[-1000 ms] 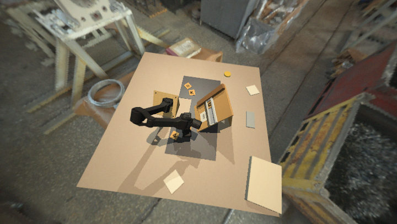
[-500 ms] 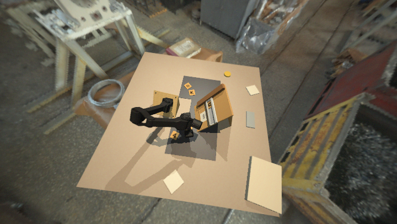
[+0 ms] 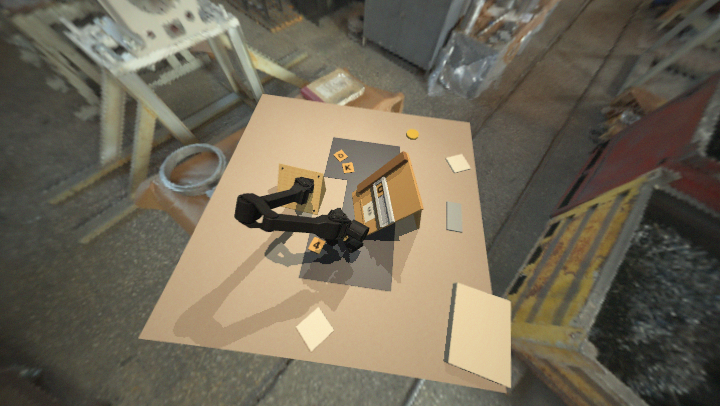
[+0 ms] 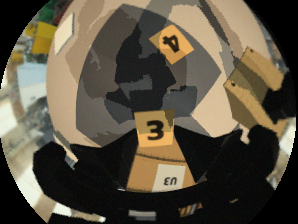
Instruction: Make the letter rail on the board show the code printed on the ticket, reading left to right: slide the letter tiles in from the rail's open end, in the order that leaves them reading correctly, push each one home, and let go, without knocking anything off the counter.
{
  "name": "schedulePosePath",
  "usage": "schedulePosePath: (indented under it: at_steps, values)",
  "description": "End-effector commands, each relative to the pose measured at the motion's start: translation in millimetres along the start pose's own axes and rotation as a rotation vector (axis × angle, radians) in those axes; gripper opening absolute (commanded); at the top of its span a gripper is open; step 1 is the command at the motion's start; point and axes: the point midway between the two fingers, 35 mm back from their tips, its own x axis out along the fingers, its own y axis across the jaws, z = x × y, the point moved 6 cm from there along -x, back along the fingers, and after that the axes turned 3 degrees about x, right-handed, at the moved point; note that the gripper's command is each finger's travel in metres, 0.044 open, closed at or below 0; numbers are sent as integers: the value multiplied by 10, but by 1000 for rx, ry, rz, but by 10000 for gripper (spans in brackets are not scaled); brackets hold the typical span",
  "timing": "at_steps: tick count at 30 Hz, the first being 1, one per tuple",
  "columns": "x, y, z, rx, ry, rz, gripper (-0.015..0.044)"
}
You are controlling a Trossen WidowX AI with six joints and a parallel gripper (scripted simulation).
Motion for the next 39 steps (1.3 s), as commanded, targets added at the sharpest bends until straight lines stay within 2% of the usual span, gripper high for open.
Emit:
schedulePosePath:
  at_steps: [1,23,39]
  values:
    - [-26,69,-15,-92,29,12,0]
    - [-132,474,-107,-612,141,142,0]
    - [-305,677,-247,-1053,186,302,0]
